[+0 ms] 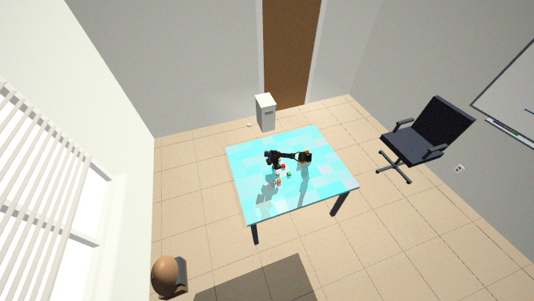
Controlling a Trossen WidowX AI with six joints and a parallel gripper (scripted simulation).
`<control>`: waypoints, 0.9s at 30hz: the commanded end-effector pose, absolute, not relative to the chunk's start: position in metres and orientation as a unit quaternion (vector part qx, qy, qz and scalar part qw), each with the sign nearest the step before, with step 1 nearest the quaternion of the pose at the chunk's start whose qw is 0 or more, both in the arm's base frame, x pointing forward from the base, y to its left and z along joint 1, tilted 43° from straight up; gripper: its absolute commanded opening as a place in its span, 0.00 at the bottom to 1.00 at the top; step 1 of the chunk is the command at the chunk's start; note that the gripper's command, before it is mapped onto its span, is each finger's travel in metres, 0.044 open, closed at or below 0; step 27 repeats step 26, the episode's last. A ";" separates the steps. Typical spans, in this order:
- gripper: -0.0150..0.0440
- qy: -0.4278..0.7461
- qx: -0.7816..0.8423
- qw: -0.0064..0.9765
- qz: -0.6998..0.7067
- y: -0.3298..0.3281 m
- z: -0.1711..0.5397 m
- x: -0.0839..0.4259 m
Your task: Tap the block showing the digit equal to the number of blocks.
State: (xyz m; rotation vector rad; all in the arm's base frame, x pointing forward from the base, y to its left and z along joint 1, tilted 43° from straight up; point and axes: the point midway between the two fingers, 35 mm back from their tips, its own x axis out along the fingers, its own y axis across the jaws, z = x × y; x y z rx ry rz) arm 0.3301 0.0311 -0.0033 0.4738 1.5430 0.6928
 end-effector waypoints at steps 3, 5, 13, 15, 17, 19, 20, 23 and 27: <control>0.29 0.674 0.206 0.642 0.303 0.017 0.011 0.333; 0.38 0.674 0.205 0.642 0.302 0.022 0.022 0.332; 0.73 0.675 0.205 0.642 0.301 0.077 0.143 0.291; 0.82 0.675 0.206 0.641 0.301 0.089 0.170 0.272; 0.91 0.675 0.207 0.641 0.303 0.100 0.196 0.249; 0.93 0.675 0.208 0.640 0.304 0.107 0.212 0.232; 0.93 0.675 0.208 0.640 0.304 0.108 0.215 0.230; 0.93 0.675 0.208 0.639 0.304 0.108 0.215 0.229; 0.93 0.675 0.208 0.639 0.304 0.108 0.215 0.229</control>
